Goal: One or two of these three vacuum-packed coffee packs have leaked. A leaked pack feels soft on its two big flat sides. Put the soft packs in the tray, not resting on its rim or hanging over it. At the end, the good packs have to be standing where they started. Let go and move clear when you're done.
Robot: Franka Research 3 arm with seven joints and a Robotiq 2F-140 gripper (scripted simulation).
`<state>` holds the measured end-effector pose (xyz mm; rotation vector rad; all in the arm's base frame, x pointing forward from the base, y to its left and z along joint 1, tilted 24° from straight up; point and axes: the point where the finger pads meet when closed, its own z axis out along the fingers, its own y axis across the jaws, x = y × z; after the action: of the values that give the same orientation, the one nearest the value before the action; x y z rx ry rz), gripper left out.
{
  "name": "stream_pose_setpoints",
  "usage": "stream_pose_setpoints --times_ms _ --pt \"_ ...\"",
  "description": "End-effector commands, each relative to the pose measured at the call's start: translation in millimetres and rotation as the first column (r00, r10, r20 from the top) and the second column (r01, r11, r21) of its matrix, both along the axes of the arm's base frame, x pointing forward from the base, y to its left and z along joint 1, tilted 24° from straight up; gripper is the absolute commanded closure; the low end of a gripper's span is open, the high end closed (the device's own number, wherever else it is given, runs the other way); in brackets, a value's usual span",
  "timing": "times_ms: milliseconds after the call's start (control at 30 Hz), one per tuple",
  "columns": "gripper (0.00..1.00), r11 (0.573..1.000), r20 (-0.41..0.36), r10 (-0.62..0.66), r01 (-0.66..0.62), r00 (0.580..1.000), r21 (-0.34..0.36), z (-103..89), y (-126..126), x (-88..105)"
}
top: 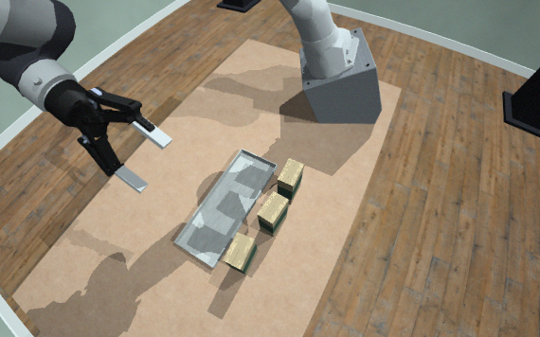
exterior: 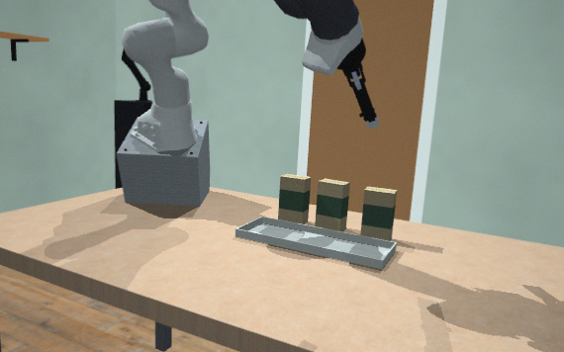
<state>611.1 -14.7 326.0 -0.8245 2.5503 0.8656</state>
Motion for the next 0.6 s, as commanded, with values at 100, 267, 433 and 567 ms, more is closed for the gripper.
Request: stream_pose_setpoints --times_ms 100,267,433,567 --pt "0.00 1.000 -0.012 -0.021 0.021 1.000 -0.003 -0.1 -2.0 0.6" --pt "0.00 0.992 -0.063 -0.081 0.074 0.995 -0.100 -15.9 66.9 -9.5" --pt "0.00 0.981 -0.085 -0.120 0.105 0.989 -0.163 -31.2 100.8 -19.7" --pt "0.00 0.972 -0.094 -0.144 0.123 0.985 -0.199 -41.5 117.7 -26.7"
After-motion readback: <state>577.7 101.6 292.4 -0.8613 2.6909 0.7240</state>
